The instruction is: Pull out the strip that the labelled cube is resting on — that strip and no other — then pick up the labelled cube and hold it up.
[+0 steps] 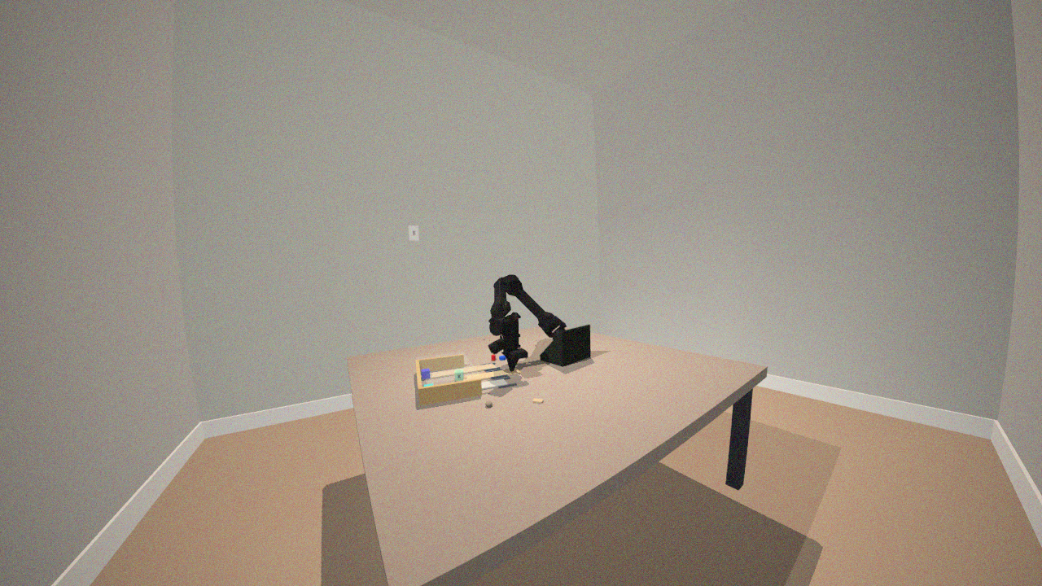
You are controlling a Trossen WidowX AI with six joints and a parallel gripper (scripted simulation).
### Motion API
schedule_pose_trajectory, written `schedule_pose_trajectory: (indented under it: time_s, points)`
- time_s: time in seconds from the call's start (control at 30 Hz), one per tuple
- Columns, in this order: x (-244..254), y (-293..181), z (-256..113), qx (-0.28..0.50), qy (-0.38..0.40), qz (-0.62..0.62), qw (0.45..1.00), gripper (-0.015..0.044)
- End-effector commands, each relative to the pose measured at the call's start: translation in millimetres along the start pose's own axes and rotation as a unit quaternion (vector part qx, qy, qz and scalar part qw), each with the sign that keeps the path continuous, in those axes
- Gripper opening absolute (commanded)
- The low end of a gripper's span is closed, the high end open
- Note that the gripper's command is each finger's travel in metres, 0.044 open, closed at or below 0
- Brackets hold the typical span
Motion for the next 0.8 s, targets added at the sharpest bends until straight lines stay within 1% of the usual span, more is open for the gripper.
schedule_pose_trajectory:
  time_s: [0.0,0.77]
  points:
    - [1,-15,6,0.015,-0.002,-0.006,1.0,0.0]
    - [4,-47,6,0.016,-0.002,-0.007,1.0,0.0]
Point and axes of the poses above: the point midway between the two fingers, 35 mm back from their tips, its own z axis out along the fingers, its own x axis across the jaws, y = z × x, the point moved 3 cm from there along -z, back along the fingers, and after that the axes turned 5 degrees about -z, right-handed, at the moved point
